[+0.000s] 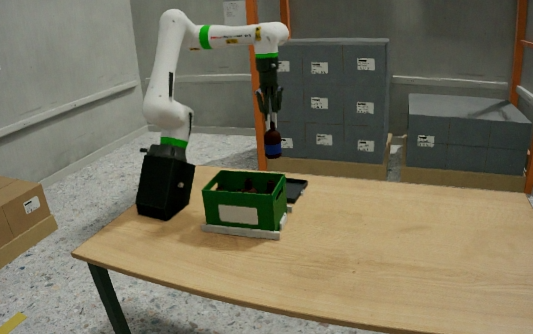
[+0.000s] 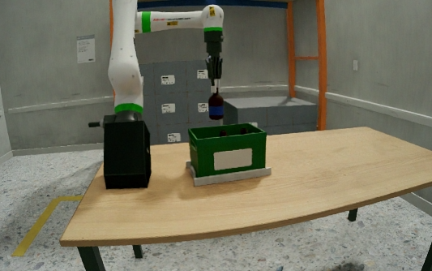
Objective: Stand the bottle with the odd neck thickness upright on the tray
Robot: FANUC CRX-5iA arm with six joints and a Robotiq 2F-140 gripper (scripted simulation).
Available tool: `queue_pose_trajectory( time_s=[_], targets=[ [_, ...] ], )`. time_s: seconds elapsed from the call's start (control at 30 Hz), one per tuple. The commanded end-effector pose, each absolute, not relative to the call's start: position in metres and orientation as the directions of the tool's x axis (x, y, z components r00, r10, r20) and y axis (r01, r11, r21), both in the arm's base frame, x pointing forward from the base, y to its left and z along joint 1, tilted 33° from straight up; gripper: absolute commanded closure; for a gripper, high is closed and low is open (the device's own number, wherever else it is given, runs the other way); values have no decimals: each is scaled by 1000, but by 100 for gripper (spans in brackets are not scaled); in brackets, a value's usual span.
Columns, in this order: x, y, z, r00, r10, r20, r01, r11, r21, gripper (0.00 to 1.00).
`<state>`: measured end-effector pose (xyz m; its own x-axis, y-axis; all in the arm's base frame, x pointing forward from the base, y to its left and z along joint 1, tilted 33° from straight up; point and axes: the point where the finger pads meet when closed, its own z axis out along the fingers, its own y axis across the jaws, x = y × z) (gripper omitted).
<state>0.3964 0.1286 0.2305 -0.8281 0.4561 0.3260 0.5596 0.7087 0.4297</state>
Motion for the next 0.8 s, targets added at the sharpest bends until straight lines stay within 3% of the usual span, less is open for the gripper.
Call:
queue_pose_trajectory(
  time_s=[0.0,0.77],
  targets=[
    [397,131,227,-828,457,325,559,709,430,90],
    [395,163,177,-828,457,325,559,709,430,90]
  ],
)
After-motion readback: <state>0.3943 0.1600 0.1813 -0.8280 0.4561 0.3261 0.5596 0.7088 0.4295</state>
